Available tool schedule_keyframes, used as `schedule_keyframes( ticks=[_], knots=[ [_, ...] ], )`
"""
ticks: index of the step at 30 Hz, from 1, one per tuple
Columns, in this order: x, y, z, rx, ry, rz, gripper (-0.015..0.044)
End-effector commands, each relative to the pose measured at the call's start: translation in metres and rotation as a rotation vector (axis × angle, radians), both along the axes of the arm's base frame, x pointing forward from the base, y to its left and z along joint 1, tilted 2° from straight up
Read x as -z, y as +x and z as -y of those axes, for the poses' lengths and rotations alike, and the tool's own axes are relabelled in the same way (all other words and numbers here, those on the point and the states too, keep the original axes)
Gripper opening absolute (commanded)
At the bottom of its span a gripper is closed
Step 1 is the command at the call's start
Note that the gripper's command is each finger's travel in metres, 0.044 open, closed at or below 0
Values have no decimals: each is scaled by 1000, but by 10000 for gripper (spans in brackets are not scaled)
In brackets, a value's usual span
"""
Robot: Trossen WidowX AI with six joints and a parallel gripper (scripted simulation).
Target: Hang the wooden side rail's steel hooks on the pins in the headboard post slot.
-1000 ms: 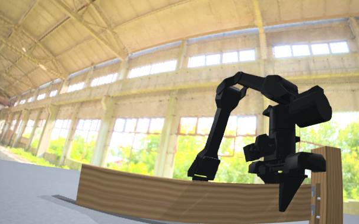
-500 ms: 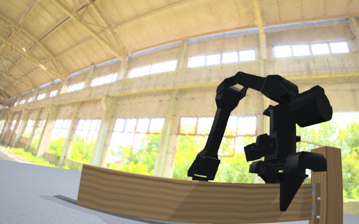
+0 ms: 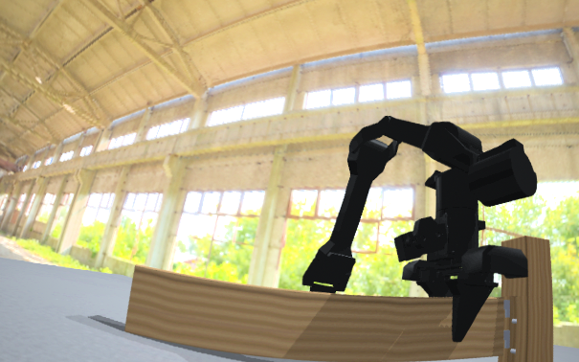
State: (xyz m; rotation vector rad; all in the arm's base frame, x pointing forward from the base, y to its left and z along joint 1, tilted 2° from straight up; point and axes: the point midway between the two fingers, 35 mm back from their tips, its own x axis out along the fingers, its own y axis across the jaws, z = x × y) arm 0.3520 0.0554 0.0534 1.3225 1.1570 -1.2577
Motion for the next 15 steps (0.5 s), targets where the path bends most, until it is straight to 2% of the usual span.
schedule_keyframes(
  ticks=[1,15],
  knots=[
    [-2,1,-2,2,4,8,0],
    [-4,2,-3,2,4,8,0]
  ],
)
